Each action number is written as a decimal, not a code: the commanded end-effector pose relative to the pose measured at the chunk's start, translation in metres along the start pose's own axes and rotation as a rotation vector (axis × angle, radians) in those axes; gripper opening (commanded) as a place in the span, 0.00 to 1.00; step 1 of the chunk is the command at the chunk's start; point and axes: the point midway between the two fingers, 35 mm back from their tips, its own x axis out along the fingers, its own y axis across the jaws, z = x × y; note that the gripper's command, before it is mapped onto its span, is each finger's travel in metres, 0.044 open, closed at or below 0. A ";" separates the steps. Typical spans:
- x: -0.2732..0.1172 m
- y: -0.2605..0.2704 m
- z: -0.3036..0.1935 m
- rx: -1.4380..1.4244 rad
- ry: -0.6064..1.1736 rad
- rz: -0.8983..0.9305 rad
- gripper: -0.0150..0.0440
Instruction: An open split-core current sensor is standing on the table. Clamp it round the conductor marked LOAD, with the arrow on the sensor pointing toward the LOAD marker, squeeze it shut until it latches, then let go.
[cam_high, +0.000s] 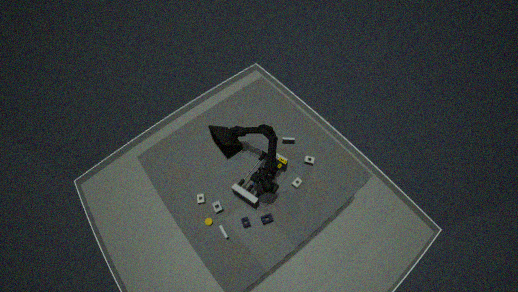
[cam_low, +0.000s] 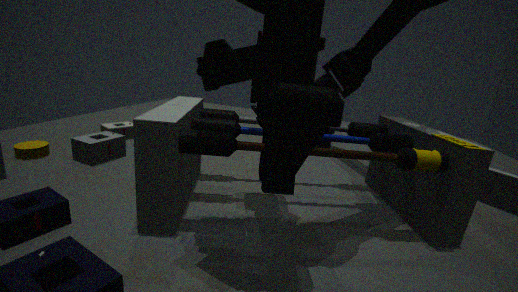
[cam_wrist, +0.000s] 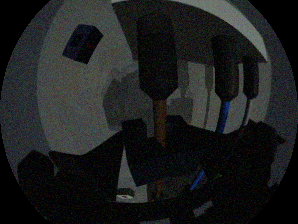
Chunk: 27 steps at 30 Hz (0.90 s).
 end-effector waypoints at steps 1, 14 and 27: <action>-0.001 0.000 0.000 -0.001 0.000 0.002 0.43; -0.001 0.000 0.000 -0.001 0.000 0.002 0.25; -0.001 0.000 0.000 -0.001 0.000 0.002 0.25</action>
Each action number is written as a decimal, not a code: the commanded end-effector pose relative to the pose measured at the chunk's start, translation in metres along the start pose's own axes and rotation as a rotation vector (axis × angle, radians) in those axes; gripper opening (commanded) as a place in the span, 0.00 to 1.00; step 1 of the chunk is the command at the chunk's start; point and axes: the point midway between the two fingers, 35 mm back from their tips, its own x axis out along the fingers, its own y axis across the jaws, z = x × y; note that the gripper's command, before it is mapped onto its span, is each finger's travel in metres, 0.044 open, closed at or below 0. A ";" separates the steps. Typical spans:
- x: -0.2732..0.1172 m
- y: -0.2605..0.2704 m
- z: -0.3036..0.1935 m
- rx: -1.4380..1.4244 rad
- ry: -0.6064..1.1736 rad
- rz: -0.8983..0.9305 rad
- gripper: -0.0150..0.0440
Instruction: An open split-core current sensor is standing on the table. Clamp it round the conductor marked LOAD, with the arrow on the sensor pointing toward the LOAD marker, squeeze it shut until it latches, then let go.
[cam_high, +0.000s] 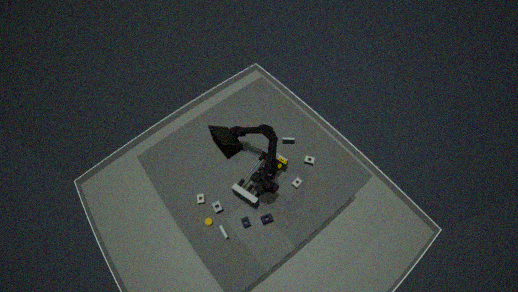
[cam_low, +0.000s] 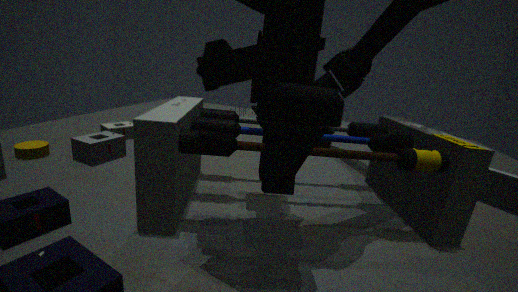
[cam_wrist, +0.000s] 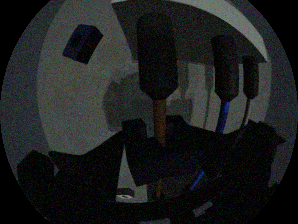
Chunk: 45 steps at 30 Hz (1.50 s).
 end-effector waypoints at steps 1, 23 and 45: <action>-0.001 0.000 0.000 -0.002 0.000 0.002 0.25; -0.001 0.000 0.000 -0.002 0.000 0.002 0.25; -0.015 0.001 0.001 0.007 0.003 0.199 0.25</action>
